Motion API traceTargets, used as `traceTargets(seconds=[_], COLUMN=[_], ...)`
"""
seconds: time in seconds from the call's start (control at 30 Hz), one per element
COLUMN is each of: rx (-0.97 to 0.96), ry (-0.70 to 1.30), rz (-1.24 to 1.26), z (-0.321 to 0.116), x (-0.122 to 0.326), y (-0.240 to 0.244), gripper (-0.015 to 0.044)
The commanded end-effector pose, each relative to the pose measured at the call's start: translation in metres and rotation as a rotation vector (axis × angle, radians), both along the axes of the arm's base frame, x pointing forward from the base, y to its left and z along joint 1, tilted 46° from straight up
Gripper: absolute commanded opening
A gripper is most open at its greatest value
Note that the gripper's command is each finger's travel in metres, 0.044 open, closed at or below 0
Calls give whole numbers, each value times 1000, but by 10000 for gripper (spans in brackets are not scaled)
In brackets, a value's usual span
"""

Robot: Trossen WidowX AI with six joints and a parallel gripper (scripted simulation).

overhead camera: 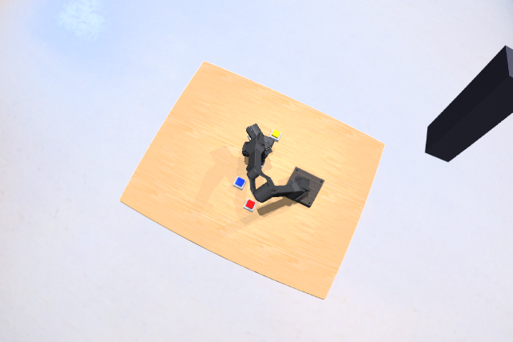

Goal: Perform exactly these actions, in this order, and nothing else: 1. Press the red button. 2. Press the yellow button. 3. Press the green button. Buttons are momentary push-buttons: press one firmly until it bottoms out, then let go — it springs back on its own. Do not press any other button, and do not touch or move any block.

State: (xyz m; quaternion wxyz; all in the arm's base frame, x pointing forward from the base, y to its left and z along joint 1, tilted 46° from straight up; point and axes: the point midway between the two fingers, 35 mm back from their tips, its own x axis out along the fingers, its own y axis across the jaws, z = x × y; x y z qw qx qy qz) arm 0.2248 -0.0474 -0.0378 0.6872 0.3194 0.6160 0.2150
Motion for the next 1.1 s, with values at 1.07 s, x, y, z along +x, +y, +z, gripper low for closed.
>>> traceTargets(seconds=[1.07], rx=[-11], ry=[14], rz=[-5], z=[77], x=[24], y=[1], gripper=[151])
